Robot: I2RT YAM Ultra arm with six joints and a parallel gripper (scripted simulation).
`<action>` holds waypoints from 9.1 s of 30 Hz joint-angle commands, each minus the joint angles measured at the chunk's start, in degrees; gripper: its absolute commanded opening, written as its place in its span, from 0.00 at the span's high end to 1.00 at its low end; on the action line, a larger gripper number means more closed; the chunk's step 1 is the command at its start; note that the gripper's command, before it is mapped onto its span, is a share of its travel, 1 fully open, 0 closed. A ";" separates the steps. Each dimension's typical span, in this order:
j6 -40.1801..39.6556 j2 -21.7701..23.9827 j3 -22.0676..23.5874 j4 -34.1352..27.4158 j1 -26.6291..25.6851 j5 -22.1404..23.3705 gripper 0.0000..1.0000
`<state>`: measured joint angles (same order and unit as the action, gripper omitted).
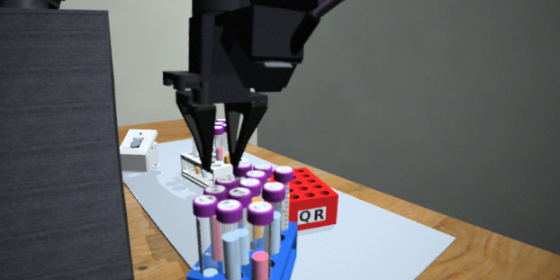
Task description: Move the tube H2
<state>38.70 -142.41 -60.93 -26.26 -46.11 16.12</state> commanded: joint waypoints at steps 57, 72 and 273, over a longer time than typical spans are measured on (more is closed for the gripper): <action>1.97 -3.22 1.28 5.84 1.11 0.68 0.70; 1.66 -2.47 0.97 5.85 1.06 0.42 1.00; 18.78 21.67 5.68 -6.72 18.00 4.85 1.00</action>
<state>54.52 -122.50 -53.10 -31.97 -28.95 20.10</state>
